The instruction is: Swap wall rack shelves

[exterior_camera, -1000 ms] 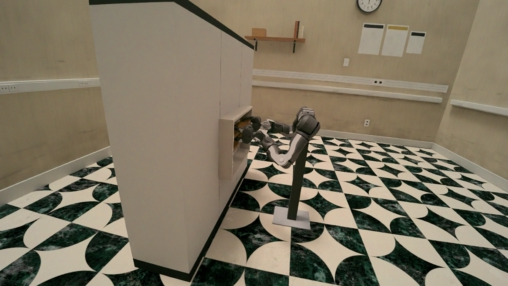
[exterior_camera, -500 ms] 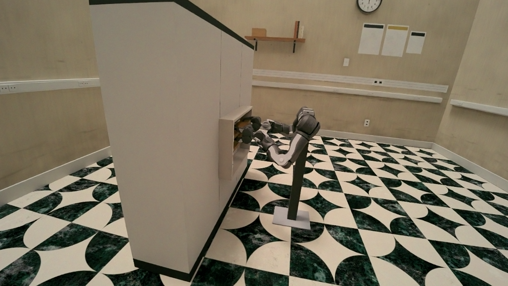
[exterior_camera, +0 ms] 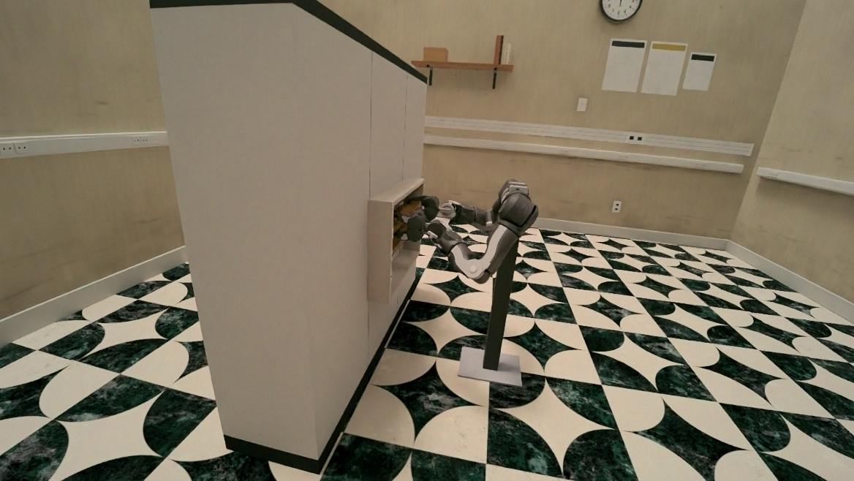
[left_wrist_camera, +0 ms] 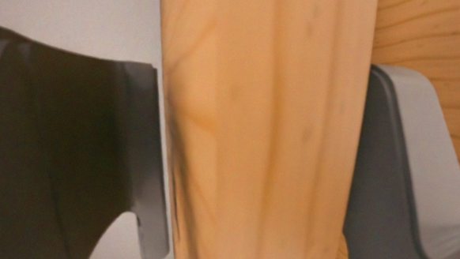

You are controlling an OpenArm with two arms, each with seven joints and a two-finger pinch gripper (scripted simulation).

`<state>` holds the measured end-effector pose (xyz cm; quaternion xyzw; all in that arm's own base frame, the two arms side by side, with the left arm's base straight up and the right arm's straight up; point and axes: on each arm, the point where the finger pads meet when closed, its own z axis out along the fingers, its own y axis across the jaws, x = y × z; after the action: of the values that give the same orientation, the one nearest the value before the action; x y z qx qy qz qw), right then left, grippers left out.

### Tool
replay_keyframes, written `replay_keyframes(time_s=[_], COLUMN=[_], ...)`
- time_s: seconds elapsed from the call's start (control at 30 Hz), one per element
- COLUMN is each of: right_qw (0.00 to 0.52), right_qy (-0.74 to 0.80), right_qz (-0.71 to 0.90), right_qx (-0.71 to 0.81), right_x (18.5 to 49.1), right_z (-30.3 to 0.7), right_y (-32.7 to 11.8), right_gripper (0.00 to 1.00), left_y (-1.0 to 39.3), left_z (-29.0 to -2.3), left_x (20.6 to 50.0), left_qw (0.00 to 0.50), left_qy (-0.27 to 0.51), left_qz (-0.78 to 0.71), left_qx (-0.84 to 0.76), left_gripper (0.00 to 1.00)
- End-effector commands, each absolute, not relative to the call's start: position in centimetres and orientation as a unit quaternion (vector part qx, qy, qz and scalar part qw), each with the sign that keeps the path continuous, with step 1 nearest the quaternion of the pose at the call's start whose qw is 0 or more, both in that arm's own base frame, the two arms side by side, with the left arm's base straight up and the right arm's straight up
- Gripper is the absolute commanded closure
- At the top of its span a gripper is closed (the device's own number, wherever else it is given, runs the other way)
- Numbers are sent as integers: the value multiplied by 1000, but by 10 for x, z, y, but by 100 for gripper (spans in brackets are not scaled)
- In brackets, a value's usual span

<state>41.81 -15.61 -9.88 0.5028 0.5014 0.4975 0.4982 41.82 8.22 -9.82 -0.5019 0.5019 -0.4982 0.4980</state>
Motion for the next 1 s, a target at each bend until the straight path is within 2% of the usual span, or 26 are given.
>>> replay_keyframes(time_s=[0.0,0.8,0.97], right_qw=[500,500,500], right_qy=[500,500,500], right_qz=[500,500,500], right_qx=[500,500,500], right_x=[418,418,414], right_z=[-97,-97,-97], right_y=[-156,-156,-156], right_gripper=[83,67,67], left_y=[82,82,82], left_z=[-97,-97,-97], left_x=[418,418,414], left_qw=[500,500,500], left_qy=[500,500,500], left_qz=[-500,-500,-500], left_qx=[-500,-500,-500], left_gripper=[83,67,67])
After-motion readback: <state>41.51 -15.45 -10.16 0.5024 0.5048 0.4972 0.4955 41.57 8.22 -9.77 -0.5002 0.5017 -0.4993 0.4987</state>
